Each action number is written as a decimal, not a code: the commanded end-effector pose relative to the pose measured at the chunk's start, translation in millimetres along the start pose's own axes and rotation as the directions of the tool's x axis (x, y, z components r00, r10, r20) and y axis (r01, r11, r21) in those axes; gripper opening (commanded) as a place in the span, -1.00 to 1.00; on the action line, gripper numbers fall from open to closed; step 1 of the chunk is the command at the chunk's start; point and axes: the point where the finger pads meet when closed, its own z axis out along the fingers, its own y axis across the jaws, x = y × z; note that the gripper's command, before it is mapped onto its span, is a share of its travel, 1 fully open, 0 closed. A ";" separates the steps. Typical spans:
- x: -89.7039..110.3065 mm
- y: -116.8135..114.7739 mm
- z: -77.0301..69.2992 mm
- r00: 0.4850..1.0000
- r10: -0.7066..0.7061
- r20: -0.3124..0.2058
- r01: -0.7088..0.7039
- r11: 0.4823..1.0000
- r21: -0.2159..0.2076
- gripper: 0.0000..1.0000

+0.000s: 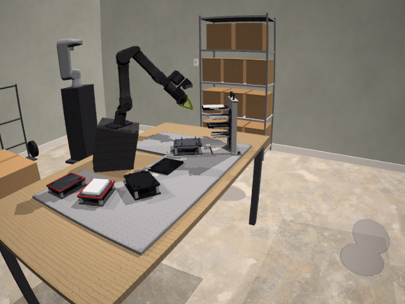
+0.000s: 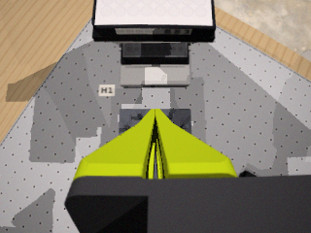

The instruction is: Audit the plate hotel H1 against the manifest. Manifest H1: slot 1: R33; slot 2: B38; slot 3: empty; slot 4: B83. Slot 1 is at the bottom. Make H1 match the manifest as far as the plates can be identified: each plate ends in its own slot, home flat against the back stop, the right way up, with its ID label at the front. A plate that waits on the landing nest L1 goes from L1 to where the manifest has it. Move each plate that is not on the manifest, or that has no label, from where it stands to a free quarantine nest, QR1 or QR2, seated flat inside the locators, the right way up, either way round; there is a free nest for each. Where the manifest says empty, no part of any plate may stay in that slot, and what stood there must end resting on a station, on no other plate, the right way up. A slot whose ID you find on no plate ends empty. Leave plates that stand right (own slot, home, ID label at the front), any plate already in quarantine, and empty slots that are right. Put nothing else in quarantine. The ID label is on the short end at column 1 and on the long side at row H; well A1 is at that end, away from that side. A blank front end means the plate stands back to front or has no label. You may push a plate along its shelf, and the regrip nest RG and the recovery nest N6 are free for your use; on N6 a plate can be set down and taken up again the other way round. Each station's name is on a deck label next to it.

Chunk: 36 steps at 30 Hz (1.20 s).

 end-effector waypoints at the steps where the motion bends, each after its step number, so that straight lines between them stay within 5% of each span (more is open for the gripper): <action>1: -12.6 -0.5 2.9 1.000 0.005 0.019 -0.005 1.000 0.000 -1.00; 36: -26.6 -0.7 17.5 1.000 0.004 0.016 -0.004 1.000 0.000 -1.00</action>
